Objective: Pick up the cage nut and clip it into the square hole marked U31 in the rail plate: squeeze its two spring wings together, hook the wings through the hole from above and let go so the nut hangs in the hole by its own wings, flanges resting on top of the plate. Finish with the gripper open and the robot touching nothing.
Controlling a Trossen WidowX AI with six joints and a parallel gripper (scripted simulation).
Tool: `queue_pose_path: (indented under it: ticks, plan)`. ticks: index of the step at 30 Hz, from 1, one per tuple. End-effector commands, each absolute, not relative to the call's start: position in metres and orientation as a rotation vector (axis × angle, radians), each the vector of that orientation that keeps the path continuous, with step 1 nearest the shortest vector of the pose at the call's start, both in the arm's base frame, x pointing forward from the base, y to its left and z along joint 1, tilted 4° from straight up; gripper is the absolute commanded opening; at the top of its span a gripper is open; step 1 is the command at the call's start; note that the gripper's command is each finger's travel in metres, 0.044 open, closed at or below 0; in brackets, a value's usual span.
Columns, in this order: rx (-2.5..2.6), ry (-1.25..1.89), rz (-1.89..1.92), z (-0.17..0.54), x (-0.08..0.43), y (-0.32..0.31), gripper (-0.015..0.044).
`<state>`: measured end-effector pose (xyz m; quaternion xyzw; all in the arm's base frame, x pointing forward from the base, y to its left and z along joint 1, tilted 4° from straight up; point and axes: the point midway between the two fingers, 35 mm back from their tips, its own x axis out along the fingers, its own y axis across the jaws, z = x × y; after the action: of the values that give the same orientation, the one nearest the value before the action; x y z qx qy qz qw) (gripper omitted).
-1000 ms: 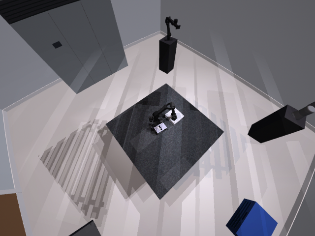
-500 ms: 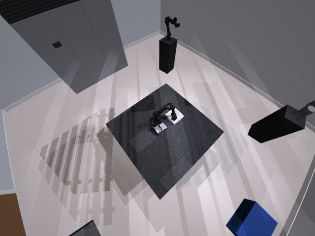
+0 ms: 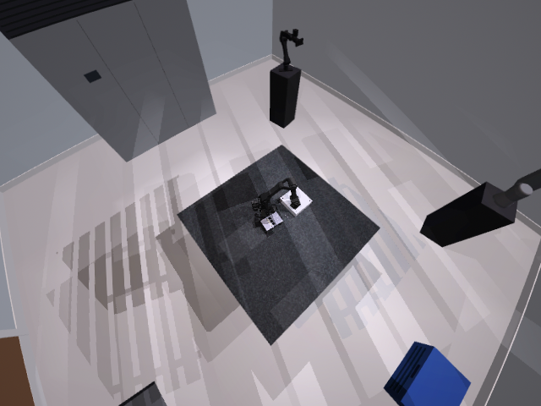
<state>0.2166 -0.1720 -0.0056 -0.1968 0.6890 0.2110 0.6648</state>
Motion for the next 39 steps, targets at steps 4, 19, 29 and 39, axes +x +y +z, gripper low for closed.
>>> queue_pose_path:
  ticks: [4, 19, 29, 39]
  plan:
    - [-0.445, 1.556, 0.477, -0.006, 0.217, -0.172, 0.0036]
    - [-0.445, 1.556, 0.477, -0.006, 0.217, -0.172, 0.0036]
    - [-0.446, 1.561, 0.473, -0.006, 0.216, -0.173, 0.0036]
    - [-0.435, 1.557, 0.461, 0.014, 0.220, -0.173, 0.0036]
